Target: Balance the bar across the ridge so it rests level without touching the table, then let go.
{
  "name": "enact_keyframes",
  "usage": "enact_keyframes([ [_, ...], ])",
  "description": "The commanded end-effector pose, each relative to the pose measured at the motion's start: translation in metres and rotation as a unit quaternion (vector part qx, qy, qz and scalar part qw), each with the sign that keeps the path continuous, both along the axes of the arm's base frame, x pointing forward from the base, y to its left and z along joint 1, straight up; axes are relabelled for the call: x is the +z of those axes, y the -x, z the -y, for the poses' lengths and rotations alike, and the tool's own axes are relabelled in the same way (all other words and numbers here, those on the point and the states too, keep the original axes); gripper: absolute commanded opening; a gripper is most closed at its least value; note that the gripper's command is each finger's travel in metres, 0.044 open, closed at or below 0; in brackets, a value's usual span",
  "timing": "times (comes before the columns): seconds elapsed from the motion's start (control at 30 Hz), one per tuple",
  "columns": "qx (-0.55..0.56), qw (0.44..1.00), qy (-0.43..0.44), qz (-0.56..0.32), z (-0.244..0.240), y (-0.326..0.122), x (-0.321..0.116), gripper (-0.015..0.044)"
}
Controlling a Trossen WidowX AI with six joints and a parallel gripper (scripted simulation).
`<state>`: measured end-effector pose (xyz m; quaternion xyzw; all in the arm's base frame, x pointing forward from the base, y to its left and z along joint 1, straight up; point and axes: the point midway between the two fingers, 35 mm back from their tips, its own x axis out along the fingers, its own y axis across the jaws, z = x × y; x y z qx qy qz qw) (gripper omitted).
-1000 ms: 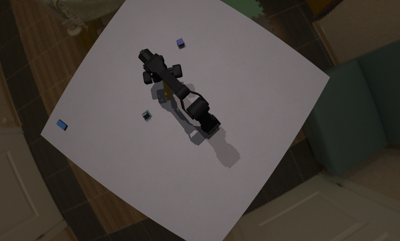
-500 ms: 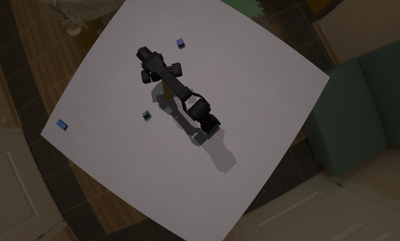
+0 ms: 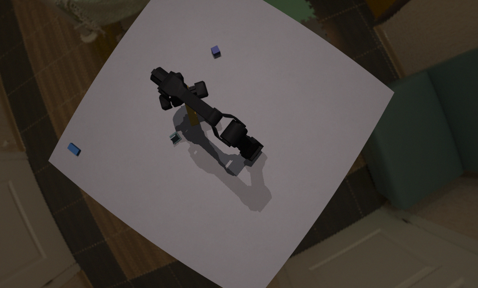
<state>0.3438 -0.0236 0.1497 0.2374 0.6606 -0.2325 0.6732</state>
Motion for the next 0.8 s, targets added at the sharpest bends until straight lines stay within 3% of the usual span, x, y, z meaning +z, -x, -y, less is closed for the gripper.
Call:
enact_keyframes([
  [0.0, 0.014, 1.000, 0.001, 0.005, -0.015, -0.004, 0.004, 0.0000],
  [0.77, 0.105, 0.994, 0.000, 0.005, -0.102, -0.010, 0.005, 0.0000],
])
